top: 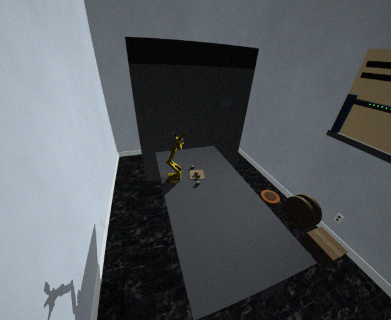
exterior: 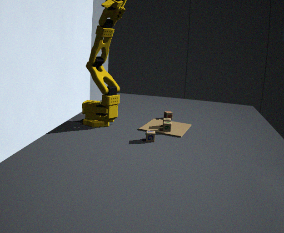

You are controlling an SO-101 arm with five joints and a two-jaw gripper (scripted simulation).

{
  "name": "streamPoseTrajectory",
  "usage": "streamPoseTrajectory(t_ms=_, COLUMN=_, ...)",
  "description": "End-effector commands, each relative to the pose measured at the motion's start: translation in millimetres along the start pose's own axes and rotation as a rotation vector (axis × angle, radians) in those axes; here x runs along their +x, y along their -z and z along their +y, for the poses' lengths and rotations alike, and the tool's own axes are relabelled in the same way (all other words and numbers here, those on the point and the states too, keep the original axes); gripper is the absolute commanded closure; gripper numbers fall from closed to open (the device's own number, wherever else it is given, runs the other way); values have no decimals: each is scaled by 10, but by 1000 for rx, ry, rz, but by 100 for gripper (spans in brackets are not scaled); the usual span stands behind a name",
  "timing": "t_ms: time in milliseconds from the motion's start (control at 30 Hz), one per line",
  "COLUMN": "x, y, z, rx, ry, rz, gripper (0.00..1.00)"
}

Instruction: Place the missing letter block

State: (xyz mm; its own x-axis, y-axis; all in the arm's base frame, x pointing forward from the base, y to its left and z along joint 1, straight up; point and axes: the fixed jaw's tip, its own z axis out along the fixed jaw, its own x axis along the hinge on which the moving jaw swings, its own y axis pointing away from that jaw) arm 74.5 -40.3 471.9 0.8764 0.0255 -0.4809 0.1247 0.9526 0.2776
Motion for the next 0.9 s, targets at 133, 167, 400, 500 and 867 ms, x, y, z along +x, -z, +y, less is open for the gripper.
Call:
streamPoseTrajectory(t_ms=133, x=208, y=-12, z=-86, rx=38, ry=9, rz=103, gripper=0)
streamPoseTrajectory(t_ms=167, x=219, y=-11, z=-90, rx=40, ry=10, rz=109, gripper=0)
streamPoseTrajectory(t_ms=400, x=242, y=-10, z=-99, rx=43, ry=11, rz=120, gripper=0)
streamPoseTrajectory(t_ms=500, x=317, y=-5, z=-127, rx=56, ry=14, rz=158, gripper=0)
streamPoseTrajectory(t_ms=867, x=515, y=21, z=-195, rx=85, ry=25, rz=258, gripper=0)
